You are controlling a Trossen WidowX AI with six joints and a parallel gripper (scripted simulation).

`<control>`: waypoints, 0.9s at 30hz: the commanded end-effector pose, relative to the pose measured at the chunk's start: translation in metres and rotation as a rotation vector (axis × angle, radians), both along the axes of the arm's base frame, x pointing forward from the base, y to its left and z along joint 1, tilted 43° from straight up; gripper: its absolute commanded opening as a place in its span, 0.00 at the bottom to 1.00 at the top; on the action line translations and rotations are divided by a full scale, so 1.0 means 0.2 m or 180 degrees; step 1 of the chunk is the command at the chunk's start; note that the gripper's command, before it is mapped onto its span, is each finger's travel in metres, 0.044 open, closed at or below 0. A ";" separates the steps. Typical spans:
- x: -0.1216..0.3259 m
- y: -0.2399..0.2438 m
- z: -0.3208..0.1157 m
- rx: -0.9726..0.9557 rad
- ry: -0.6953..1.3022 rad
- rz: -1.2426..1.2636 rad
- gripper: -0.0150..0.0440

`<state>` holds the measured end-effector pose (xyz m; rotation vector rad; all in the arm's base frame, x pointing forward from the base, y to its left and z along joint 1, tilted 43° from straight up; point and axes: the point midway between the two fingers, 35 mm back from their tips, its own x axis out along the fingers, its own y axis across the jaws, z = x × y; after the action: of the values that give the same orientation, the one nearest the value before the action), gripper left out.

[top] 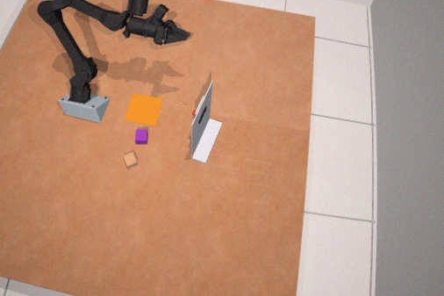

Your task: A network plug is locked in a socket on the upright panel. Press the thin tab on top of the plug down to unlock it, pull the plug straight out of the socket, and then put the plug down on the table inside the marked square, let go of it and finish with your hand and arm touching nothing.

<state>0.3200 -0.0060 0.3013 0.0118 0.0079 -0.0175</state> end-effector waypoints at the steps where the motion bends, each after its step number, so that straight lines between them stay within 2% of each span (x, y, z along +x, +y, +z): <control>1: 0.00 0.00 -0.01 -0.0014 0.0005 -0.0006 0.89; 9: 0.05 -0.10 -0.27 -0.0623 0.0234 -0.0257 0.53; 27: -0.07 -0.32 -0.87 -0.2109 0.1008 -0.0678 0.52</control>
<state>0.3133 -0.0642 0.1428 -0.5877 0.2762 -0.2186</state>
